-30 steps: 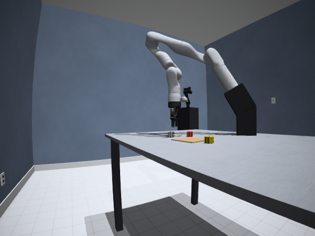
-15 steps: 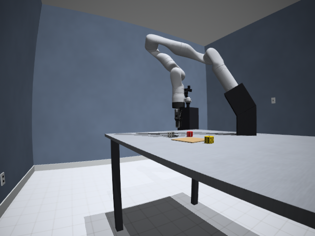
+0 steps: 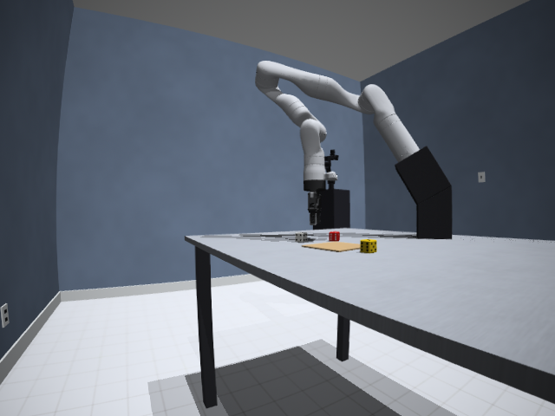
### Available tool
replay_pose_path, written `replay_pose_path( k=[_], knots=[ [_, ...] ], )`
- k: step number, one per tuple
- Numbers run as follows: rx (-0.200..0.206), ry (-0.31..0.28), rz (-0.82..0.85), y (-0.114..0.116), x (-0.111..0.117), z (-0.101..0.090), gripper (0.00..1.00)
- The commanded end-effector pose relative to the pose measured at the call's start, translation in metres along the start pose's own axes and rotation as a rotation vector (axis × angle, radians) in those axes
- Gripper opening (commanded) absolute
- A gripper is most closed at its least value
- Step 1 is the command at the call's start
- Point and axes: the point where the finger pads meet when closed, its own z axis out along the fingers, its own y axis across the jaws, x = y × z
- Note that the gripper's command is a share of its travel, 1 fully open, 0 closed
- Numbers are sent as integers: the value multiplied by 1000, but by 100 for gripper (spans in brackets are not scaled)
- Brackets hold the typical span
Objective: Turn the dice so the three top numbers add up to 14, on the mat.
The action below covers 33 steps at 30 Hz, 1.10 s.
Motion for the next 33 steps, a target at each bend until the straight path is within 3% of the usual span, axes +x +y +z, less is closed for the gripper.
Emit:
replay_pose_path(
  k=[1,33],
  knots=[
    [-4,-1,-2,1,1,0,100],
    [-4,-1,-2,3,2,0,100]
  ],
)
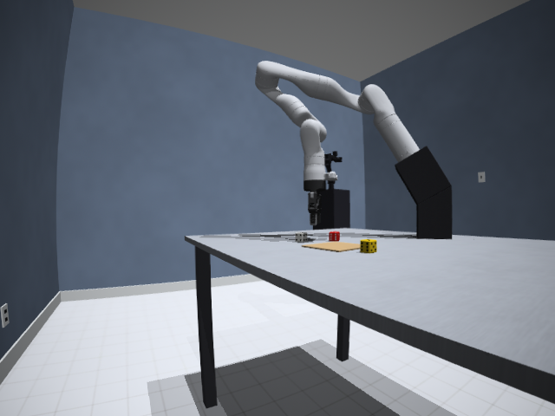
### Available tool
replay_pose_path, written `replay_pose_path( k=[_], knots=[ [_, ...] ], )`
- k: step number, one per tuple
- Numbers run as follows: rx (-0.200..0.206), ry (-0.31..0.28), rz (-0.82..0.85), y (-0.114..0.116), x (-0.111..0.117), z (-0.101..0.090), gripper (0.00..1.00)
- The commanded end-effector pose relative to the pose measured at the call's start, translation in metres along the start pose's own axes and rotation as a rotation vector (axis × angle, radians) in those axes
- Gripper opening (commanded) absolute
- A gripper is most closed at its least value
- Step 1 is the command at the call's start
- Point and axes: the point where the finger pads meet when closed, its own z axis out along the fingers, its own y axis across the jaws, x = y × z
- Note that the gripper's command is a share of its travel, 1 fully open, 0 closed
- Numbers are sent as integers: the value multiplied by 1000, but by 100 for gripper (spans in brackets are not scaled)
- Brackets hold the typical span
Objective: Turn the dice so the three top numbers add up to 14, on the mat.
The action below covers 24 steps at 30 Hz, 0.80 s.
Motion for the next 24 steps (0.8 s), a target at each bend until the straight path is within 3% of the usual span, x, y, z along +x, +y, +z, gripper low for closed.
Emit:
replay_pose_path(
  k=[1,16,24],
  knots=[
    [-4,-1,-2,4,2,-1,100],
    [-4,-1,-2,38,15,-1,100],
    [-4,-1,-2,77,31,-1,100]
  ],
)
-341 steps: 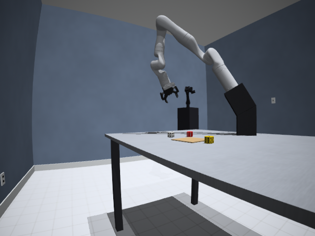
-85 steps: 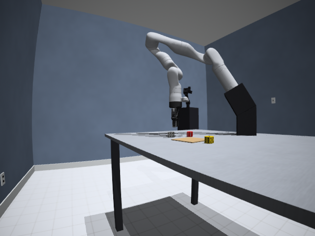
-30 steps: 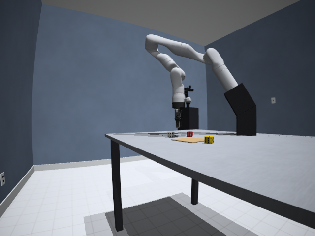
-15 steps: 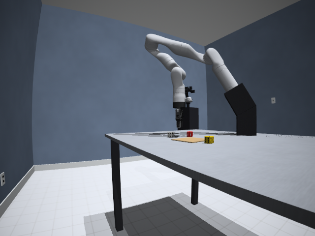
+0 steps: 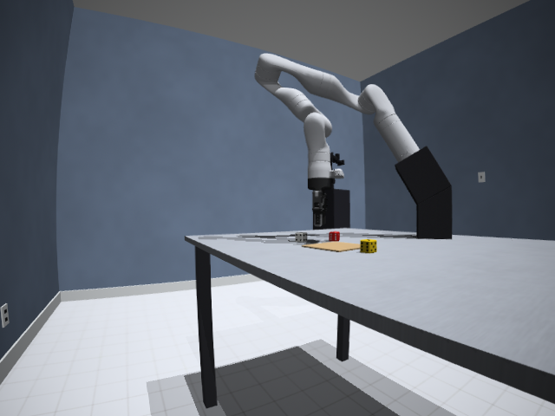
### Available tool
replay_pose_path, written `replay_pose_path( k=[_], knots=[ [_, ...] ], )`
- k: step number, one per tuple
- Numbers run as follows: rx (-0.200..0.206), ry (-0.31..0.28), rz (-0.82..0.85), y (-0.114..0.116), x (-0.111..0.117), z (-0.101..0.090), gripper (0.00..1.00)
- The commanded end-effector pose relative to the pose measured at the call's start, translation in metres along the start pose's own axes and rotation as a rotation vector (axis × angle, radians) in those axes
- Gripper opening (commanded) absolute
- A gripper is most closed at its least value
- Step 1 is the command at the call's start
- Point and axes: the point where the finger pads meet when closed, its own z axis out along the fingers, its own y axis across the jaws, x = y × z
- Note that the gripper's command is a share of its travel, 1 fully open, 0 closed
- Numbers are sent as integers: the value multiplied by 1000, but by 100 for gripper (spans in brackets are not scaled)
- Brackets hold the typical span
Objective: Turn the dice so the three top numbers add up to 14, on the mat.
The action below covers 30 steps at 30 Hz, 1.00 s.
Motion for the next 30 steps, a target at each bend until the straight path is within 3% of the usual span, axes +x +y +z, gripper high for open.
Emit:
replay_pose_path(
  k=[1,24,30],
  knots=[
    [-6,-2,-19,25,10,-1,100],
    [-6,-2,-19,135,56,-1,100],
    [-6,-2,-19,151,63,-1,100]
  ],
)
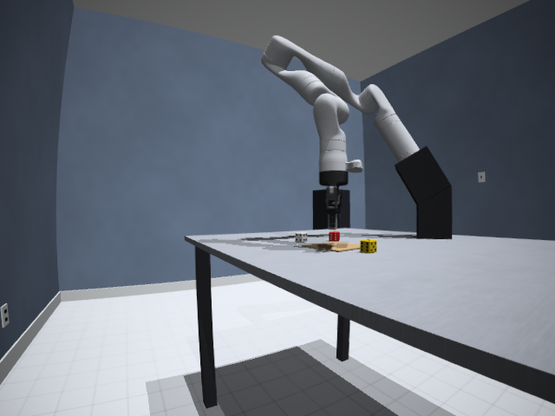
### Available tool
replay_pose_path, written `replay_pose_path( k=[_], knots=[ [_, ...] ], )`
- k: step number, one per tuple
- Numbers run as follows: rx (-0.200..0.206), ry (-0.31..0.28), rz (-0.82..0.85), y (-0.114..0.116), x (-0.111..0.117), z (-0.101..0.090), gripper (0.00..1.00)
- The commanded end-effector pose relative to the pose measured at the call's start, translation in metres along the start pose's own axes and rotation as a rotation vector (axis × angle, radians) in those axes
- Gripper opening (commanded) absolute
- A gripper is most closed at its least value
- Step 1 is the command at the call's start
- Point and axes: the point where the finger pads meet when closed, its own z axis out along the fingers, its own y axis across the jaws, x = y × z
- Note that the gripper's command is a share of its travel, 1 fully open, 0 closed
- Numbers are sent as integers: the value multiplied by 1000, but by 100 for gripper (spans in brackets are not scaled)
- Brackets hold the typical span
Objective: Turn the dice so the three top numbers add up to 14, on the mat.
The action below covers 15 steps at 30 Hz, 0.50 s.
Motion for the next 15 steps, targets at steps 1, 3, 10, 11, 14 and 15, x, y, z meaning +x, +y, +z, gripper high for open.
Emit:
replay_pose_path(
  k=[1,3,10,11,14,15],
  knots=[
    [-1,1,-12,17,9,-1,100],
    [-1,1,-12,24,12,-1,100],
    [-1,1,-12,42,19,-1,100],
    [-1,1,-12,43,20,-1,100],
    [-1,1,-12,45,21,-1,100],
    [-1,1,-12,46,21,-1,100]
  ],
)
